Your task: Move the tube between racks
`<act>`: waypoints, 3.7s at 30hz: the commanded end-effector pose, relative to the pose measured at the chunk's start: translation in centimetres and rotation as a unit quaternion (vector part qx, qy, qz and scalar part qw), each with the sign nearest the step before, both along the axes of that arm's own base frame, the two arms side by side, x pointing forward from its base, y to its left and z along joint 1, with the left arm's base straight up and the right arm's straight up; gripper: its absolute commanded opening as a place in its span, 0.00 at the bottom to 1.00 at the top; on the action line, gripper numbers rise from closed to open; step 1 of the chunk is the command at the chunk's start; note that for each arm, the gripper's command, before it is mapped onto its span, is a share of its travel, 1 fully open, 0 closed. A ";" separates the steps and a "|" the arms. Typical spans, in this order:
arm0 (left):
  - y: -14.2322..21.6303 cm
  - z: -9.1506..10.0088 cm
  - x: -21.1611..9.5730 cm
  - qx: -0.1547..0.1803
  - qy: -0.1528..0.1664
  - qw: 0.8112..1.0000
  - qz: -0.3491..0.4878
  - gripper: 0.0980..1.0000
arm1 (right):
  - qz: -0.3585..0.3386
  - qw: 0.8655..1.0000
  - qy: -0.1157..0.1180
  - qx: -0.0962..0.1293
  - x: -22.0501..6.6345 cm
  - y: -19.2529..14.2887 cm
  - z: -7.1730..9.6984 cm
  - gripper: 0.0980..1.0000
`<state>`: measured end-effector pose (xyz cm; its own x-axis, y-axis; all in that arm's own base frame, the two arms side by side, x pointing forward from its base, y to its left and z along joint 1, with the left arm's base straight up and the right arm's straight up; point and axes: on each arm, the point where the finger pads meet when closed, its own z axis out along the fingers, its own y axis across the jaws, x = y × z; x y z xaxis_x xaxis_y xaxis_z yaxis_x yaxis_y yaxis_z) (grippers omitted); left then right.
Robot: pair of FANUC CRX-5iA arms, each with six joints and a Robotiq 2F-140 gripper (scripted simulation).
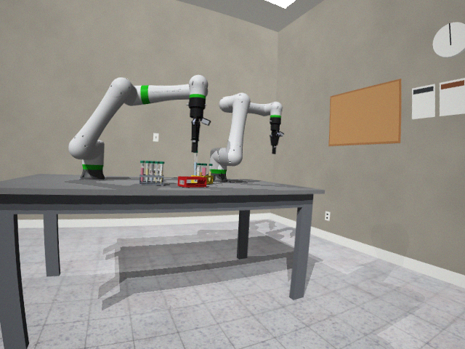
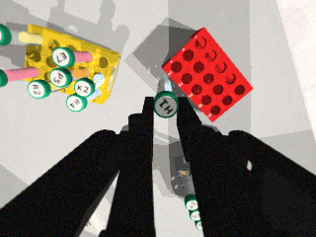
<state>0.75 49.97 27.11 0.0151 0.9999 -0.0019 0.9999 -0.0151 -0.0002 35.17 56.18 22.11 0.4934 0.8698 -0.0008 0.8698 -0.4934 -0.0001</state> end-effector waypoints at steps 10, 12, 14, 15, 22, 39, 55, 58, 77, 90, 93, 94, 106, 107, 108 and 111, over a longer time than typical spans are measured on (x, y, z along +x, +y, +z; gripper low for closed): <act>0.0 0.1 0.0 0.001 0.000 1.000 0.000 0.00 | 0.000 1.000 -0.001 0.001 -1.3 -1.5 0.2 0.00; 0.0 0.1 0.0 0.001 0.000 1.000 0.000 0.00 | 0.000 1.000 -0.001 0.001 -1.6 -2.1 0.2 0.00; 0.0 0.1 0.0 0.001 0.000 1.000 0.000 0.00 | 0.000 1.000 -0.001 0.001 -1.8 -2.7 0.2 0.00; 0.0 0.1 0.0 0.001 0.000 1.000 0.000 0.00 | 0.000 1.000 -0.001 0.001 -1.9 -3.1 0.2 0.00; 0.0 0.1 0.0 0.001 0.000 1.000 0.000 0.00 | 0.000 1.000 -0.001 0.001 -2.7 -5.2 0.1 0.00; 0.0 0.1 0.0 0.001 0.000 1.000 0.000 0.00 | -0.202 0.979 -0.001 0.001 -2.9 -5.7 0.2 0.00; 0.0 0.1 0.0 0.001 0.000 1.000 0.000 0.00 | -0.202 0.979 -0.001 0.001 -4.4 -10.1 0.2 0.00; 0.0 0.1 0.0 0.001 0.000 1.000 0.000 0.00 | -0.202 0.979 -0.001 0.001 -4.7 -11.1 0.2 0.00; 0.0 0.1 0.0 0.001 0.000 1.000 0.000 0.00 | -0.202 0.979 -0.001 0.001 -6.4 -15.8 0.1 0.00; 0.0 0.1 0.0 0.001 0.000 1.000 0.000 0.00 | -0.202 0.979 -0.001 0.001 -7.8 -19.9 0.1 0.00; 0.0 0.1 0.0 0.001 0.000 1.000 0.000 0.00 | -0.202 0.979 -0.001 0.001 -8.0 -20.5 0.1 0.00; 0.0 0.1 0.0 0.001 0.000 1.000 0.000 0.00 | -0.202 0.979 -0.001 0.001 -8.0 -20.5 0.1 0.00; 0.0 0.1 0.0 0.001 0.000 1.000 0.000 0.00 | -0.202 0.979 -0.001 0.001 -9.3 -24.3 0.1 0.00; 0.0 0.1 0.0 0.001 0.000 1.000 0.000 0.00 | -0.202 0.979 -0.001 0.001 -9.5 -24.6 0.1 0.00; 0.0 0.1 0.0 0.001 0.000 1.000 0.000 0.00 | -0.202 0.979 -0.001 0.001 -9.6 -24.9 0.1 0.00; 0.0 0.1 0.0 0.001 0.000 1.000 0.000 0.00 | -0.202 0.979 -0.001 0.001 -9.7 -25.2 0.1 0.00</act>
<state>0.75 49.97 27.11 0.0151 0.9999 -0.0019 0.9999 -0.0151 -0.0002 25.50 31.02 22.16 0.7974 0.6035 -0.0007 0.6035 -0.7974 0.0001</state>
